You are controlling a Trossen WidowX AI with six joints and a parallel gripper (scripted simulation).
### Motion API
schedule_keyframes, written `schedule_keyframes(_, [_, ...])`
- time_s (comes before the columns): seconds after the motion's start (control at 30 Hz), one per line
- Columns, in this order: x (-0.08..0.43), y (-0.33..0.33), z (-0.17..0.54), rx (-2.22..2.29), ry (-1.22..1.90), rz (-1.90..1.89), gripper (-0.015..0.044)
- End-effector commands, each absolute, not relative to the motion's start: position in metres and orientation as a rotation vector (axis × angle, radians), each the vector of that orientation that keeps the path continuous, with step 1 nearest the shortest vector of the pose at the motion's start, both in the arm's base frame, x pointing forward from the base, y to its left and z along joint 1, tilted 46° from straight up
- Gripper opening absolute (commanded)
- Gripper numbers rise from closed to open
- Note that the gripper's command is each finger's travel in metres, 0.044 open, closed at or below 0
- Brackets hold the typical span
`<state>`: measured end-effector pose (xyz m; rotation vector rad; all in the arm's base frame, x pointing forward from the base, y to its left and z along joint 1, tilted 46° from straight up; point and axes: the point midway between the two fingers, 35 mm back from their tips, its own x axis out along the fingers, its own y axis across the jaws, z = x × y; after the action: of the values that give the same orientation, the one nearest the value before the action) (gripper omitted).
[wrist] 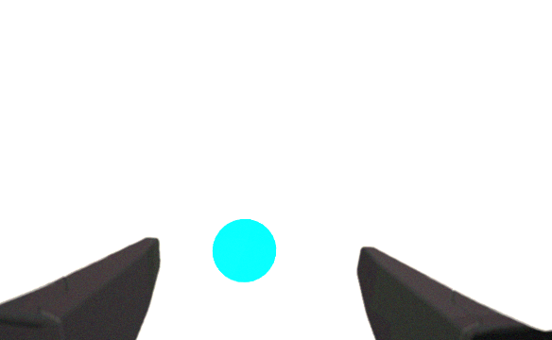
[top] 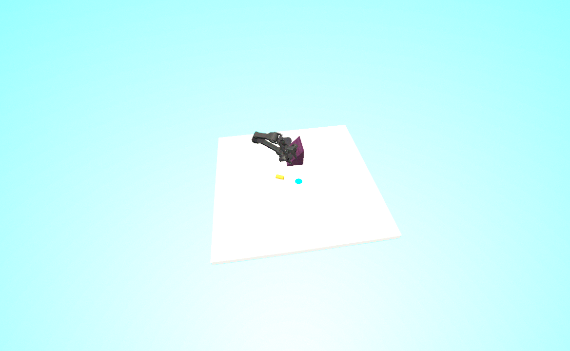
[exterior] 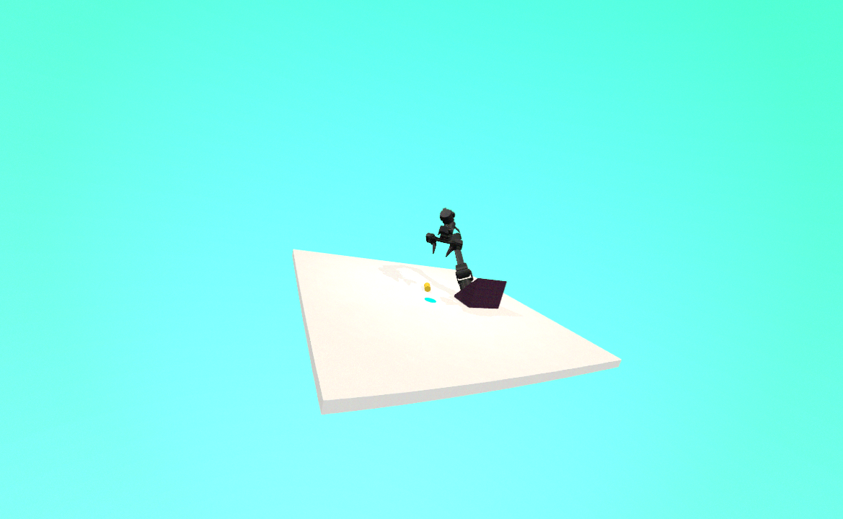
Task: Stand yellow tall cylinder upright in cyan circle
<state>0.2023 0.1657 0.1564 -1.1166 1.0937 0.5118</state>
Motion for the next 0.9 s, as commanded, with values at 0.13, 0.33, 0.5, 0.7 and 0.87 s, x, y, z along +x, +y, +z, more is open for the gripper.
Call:
schedule_keyframes(0.13, [0.202, 0.093, 0.144, -1.329, 1.377, 0.364, 0.0309])
schedule_keyframes(0.33, [0.194, 0.048, 0.148, -1.457, 1.587, 0.297, 0.0309])
schedule_keyframes(0.5, [0.193, 0.043, 0.148, -1.471, 1.611, 0.291, 0.0309])
schedule_keyframes(0.7, [0.193, 0.042, 0.147, -1.472, 1.611, 0.293, 0.0309])
schedule_keyframes(0.87, [0.205, 0.011, 0.111, -1.526, 1.617, 0.334, 0.0309])
